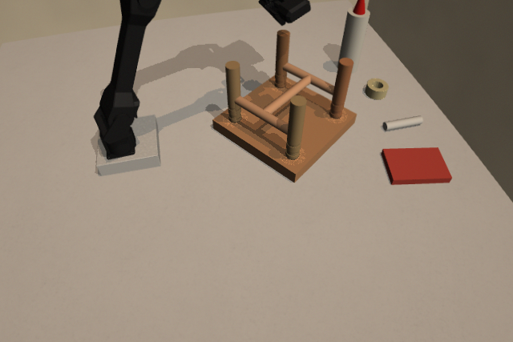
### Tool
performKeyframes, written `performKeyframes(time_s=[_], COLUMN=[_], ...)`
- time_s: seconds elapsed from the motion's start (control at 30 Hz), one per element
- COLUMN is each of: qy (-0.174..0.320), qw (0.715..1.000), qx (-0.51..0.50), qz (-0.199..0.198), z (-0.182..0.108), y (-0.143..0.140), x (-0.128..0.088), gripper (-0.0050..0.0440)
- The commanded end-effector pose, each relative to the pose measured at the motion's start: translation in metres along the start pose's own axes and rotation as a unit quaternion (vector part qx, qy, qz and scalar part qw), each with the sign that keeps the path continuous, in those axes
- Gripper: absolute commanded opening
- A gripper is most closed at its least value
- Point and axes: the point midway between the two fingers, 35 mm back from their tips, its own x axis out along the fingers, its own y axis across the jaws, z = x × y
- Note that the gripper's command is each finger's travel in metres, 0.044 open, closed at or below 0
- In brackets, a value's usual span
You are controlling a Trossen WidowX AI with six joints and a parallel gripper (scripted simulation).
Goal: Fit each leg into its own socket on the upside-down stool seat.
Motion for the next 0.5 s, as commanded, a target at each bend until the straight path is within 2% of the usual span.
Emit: performKeyframes(time_s=[0.0,0.07,0.13,0.47], qy=[0.004,0.004,0.007,0.020], qw=[0.999,0.999,0.997,0.976], qx=[0.034,0.034,0.072,0.208], qz=[-0.011,-0.011,-0.023,-0.063], z=[-0.006,-0.006,-0.016,-0.068], y=[-0.031,-0.031,-0.064,-0.169], x=[-0.004,-0.004,-0.010,-0.035], gripper=[0.0000,0.0000,0.0000,0.0000])
